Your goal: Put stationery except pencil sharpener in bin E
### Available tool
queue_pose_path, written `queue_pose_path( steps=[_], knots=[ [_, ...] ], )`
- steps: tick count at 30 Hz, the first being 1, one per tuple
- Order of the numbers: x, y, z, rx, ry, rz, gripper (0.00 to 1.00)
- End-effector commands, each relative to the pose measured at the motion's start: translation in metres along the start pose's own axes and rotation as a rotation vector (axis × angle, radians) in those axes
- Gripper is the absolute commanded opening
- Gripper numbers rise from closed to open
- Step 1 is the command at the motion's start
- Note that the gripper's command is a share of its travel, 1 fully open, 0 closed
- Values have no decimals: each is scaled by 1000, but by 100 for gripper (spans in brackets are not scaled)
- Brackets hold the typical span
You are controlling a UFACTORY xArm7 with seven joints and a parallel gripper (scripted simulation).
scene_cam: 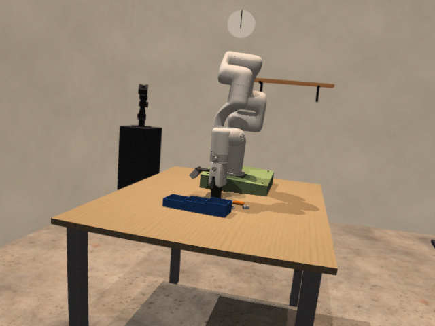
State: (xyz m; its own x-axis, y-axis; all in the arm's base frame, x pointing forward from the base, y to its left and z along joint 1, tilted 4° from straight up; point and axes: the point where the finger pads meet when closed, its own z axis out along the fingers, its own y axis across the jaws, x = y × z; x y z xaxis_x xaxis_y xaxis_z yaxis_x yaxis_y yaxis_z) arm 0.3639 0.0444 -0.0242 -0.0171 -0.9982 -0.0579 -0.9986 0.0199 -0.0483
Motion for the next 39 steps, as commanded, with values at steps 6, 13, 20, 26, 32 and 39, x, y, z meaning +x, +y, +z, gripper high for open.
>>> queue_pose_path(
  steps=[6,13,20,26,32,39],
  knots=[
    [0,-1,-1,3,0,0,0],
    [0,-1,-1,3,0,0,0],
    [0,-1,-4,3,0,0,0],
    [0,-1,-24,3,-1,0,0],
    [0,-1,-44,3,-1,0,0],
    [0,-1,-61,3,-1,0,0]
  ],
)
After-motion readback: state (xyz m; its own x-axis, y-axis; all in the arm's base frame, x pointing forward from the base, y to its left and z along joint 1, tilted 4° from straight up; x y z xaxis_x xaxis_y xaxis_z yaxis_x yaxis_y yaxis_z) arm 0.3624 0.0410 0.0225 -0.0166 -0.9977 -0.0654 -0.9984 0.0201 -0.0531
